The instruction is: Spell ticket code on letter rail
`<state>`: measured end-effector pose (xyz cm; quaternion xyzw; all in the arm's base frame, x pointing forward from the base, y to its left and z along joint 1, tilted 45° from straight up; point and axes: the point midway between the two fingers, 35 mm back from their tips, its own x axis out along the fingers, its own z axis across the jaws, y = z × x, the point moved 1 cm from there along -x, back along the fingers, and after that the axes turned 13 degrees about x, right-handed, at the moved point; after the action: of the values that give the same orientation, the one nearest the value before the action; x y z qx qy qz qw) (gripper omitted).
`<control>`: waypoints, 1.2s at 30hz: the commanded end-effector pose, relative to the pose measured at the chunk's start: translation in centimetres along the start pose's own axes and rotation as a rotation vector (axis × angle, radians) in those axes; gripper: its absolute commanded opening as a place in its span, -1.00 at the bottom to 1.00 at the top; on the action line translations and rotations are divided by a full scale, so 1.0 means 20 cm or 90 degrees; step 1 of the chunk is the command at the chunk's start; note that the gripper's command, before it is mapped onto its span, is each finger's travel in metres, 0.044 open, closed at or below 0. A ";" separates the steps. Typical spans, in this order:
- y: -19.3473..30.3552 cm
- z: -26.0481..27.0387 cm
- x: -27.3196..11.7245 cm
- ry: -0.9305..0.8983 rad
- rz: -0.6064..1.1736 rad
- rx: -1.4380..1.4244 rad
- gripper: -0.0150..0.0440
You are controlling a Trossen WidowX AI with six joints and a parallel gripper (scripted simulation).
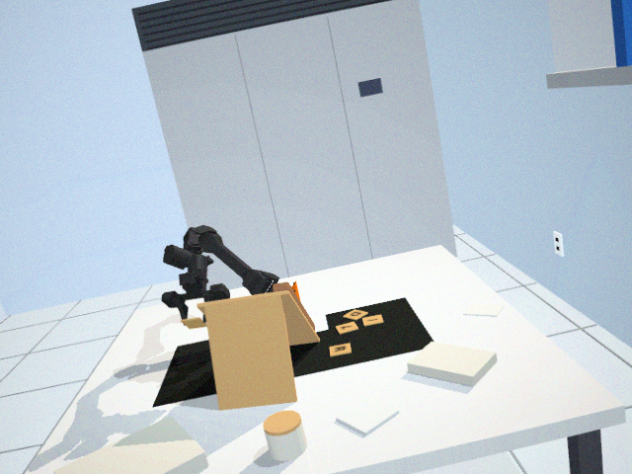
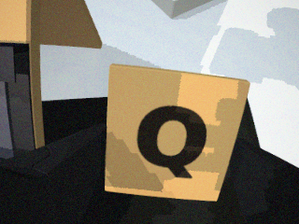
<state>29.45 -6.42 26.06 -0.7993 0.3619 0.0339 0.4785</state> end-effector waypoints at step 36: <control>0.02 0.09 0.00 0.003 0.002 0.002 -0.49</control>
<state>29.75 -5.16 24.79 -0.7991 0.3621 0.0344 0.4787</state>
